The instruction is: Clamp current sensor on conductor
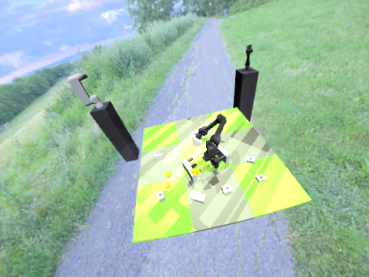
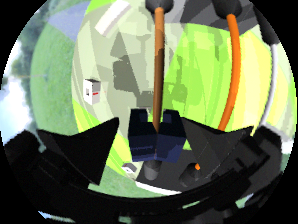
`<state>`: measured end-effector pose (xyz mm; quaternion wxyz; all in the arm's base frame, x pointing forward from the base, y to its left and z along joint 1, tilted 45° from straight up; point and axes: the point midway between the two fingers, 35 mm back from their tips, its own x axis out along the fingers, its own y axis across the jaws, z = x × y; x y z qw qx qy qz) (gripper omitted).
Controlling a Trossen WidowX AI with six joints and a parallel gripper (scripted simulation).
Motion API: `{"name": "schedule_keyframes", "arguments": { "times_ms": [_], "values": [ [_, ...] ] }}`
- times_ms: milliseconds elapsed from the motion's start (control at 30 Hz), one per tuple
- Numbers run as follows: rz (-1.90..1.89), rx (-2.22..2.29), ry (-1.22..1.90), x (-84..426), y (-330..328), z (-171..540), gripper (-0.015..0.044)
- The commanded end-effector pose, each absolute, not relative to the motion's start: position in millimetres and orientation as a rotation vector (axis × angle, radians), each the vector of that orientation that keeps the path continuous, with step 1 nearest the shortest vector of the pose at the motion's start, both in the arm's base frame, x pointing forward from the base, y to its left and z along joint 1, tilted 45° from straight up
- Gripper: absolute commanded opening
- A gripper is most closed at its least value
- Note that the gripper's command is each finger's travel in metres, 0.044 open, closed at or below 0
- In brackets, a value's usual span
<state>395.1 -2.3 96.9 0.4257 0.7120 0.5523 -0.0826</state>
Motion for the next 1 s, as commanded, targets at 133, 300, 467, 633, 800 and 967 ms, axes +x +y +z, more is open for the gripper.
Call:
{"name": "schedule_keyframes", "arguments": {
  "times_ms": [133, 300, 467, 633, 800, 967],
  "values": [
    [-0.115, 1.876, 1.272, 384, -7, 107, 0.0440],
    [-0.116, 1.874, 1.275, 387, -2, 104, 0.0440],
    [-0.115, 1.876, 1.271, 391, 4, 101, 0.0440],
    [-0.100, 1.897, 1.233, 395, 8, 96, 0.0440],
    [-0.071, 1.930, 1.178, 400, 13, 95, 0.0440],
    [-0.045, 1.956, 1.140, 403, 13, 100, 0.0440]
  ]
}}
